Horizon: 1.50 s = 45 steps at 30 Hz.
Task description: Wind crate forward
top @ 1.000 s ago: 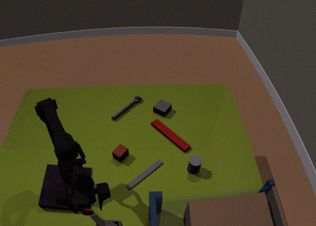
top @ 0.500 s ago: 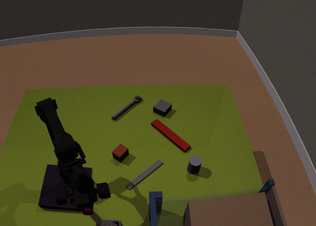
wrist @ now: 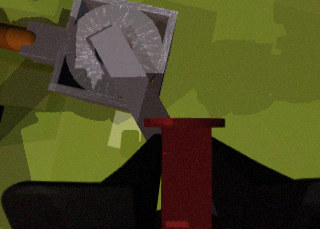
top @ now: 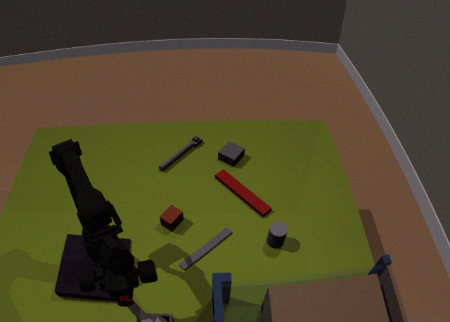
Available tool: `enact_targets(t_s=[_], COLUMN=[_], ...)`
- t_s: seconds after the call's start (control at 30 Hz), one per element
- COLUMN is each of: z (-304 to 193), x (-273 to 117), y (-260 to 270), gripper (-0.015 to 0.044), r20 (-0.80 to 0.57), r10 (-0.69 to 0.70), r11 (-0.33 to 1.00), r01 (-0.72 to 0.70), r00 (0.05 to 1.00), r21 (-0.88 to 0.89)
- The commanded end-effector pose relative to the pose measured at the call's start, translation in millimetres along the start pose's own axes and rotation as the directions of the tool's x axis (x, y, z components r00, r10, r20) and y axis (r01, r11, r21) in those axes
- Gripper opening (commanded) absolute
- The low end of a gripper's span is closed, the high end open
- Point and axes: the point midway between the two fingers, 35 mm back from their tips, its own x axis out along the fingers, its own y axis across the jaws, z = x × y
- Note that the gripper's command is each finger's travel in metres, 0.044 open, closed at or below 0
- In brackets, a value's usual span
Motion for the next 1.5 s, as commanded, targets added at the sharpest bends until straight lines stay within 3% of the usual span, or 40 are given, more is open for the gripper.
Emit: enact_targets(t_s=[0.0, 1.47], z=[-1, 32], x=[2, 18], y=[-1, -38], gripper=[0.0000, 0.0000], r20=[-0.003, 0.000], r10=[-0.001, -0.004], r11=[1.000, 1.000], r01=[0.001, 0.004], r00=[1.000, 1.000], r21=[0.006, 0.004])
